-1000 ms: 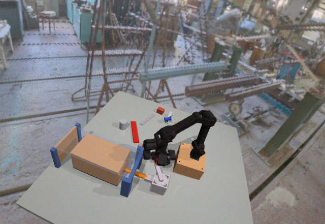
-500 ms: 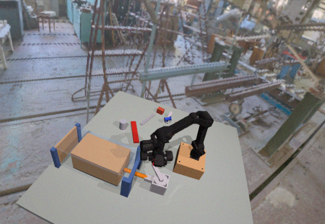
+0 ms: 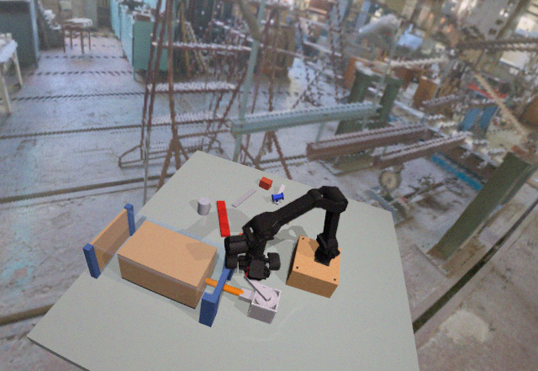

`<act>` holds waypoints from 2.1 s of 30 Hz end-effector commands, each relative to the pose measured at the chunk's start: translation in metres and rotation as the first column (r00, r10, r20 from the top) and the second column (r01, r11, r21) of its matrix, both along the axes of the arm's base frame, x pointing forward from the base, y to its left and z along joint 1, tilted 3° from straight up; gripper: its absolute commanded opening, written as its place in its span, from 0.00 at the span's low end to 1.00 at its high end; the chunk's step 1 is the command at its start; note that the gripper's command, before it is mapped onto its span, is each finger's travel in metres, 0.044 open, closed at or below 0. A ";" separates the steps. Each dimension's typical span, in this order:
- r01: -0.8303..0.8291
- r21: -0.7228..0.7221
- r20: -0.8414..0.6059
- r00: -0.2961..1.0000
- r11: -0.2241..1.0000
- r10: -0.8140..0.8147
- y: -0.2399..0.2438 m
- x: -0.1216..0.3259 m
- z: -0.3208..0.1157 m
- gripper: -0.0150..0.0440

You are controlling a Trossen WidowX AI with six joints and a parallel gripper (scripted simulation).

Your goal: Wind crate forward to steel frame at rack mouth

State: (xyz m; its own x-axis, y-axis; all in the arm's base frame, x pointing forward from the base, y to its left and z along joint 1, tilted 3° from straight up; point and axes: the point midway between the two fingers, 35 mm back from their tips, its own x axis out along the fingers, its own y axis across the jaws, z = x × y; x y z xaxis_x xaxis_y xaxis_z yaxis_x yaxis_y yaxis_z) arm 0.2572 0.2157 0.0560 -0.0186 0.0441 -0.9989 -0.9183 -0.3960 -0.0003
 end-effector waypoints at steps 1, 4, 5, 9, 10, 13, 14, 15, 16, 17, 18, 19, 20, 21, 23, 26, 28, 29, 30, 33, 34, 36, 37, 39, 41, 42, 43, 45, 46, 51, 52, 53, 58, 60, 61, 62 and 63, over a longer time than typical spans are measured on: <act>-0.006 0.031 0.017 1.000 1.000 0.005 0.016 0.007 0.003 0.25; -0.006 0.031 0.017 1.000 0.999 0.005 0.022 0.008 0.004 0.25; -0.006 0.031 0.017 1.000 0.999 0.005 0.023 0.008 0.004 0.25; -0.006 0.032 0.018 1.000 0.999 0.005 0.029 0.009 0.005 0.25; -0.006 0.032 0.018 1.000 0.999 0.005 0.031 0.010 0.005 0.25; -0.006 0.032 0.018 1.000 0.999 0.005 0.035 0.010 0.005 0.25; -0.006 0.033 0.018 1.000 0.999 0.005 0.037 0.010 0.005 0.25; -0.006 0.033 0.018 1.000 0.999 0.005 0.039 0.010 0.005 0.25; -0.006 0.033 0.018 1.000 0.999 0.005 0.041 0.010 0.006 0.25; -0.006 0.033 0.018 1.000 0.999 0.005 0.042 0.011 0.006 0.25; -0.006 0.033 0.018 1.000 0.999 0.005 0.044 0.011 0.006 0.25; -0.006 0.033 0.018 1.000 0.999 0.005 0.045 0.011 0.006 0.25; -0.006 0.033 0.018 1.000 0.999 0.005 0.047 0.011 0.006 0.25; -0.006 0.034 0.018 1.000 0.999 0.005 0.048 0.011 0.006 0.25; -0.006 0.034 0.018 1.000 0.999 0.005 0.051 0.010 0.007 0.25; -0.006 0.034 0.018 1.000 0.999 0.005 0.056 0.010 0.007 0.25; -0.006 0.034 0.017 1.000 0.999 0.005 0.059 0.010 0.007 0.25; -0.006 0.035 0.017 1.000 0.999 0.005 0.060 0.009 0.007 0.25; -0.006 0.035 0.017 1.000 0.999 0.005 0.062 0.009 0.008 0.25; -0.006 0.035 0.017 1.000 0.999 0.005 0.066 0.008 0.008 0.25; -0.006 0.035 0.017 1.000 0.999 0.005 0.068 0.008 0.008 0.25; -0.006 0.036 0.017 1.000 0.999 0.005 0.071 0.007 0.008 0.25; -0.006 0.036 0.017 1.000 0.999 0.005 0.072 0.007 0.009 0.25; -0.006 0.036 0.017 1.000 0.999 0.005 0.075 0.006 0.009 0.25; -0.006 0.036 0.017 1.000 0.999 0.005 0.078 0.005 0.009 0.25; -0.006 0.036 0.017 1.000 0.999 0.005 0.080 0.004 0.009 0.25; -0.006 0.037 0.017 1.000 0.999 0.005 0.081 0.004 0.009 0.25; -0.006 0.037 0.017 1.000 0.999 0.005 0.084 0.002 0.010 0.25; -0.006 0.037 0.017 1.000 0.999 0.005 0.086 0.002 0.010 0.25; -0.006 0.038 0.016 1.000 0.999 0.005 0.093 -0.002 0.010 0.25; -0.006 0.038 0.016 1.000 0.999 0.005 0.095 -0.003 0.011 0.25; -0.006 0.038 0.016 1.000 0.999 0.005 0.095 -0.003 0.011 0.25; -0.006 0.038 0.016 1.000 0.999 0.005 0.099 -0.006 0.011 0.25; -0.006 0.038 0.016 1.000 0.999 0.005 0.102 -0.007 0.011 0.25; -0.006 0.038 0.016 1.000 0.999 0.005 0.102 -0.007 0.011 0.25; -0.006 0.038 0.016 1.000 0.999 0.005 0.102 -0.007 0.011 0.25; -0.006 0.038 0.016 1.000 0.999 0.005 0.103 -0.008 0.011 0.25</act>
State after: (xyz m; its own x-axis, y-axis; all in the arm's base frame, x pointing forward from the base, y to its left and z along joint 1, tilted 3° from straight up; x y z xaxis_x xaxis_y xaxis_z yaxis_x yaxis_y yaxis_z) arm 0.2630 0.2939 0.0628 0.0111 0.0281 -0.9995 -0.9307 -0.3652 -0.0206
